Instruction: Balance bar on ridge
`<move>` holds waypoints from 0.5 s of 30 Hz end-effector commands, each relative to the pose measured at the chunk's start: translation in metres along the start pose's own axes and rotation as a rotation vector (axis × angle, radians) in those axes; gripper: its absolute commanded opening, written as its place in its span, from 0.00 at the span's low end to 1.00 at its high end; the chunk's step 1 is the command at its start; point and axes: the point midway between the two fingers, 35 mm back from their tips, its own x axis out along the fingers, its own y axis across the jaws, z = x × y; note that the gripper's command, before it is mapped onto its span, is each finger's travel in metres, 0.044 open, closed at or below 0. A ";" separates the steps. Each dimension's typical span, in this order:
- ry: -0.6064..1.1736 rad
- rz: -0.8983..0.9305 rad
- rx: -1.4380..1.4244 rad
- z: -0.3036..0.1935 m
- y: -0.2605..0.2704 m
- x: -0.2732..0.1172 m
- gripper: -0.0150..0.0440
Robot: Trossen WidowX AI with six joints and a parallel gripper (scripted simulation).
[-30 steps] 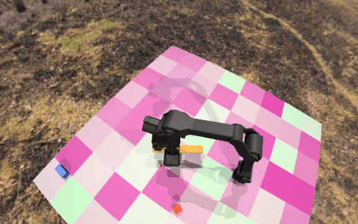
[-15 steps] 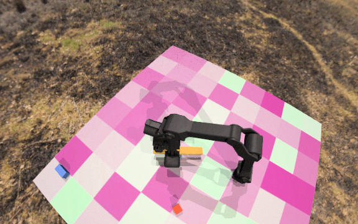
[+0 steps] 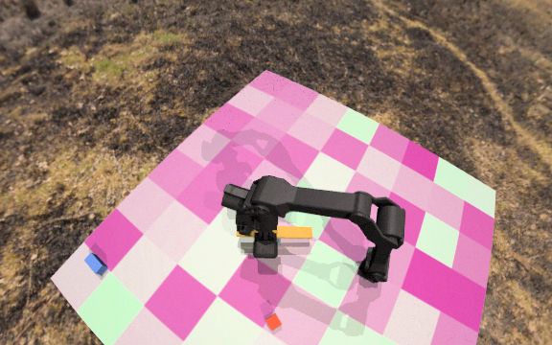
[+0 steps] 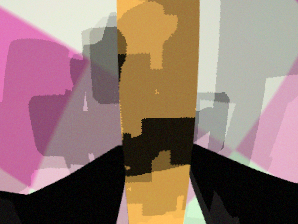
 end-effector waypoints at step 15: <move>-0.003 0.003 0.003 0.000 0.000 0.001 0.25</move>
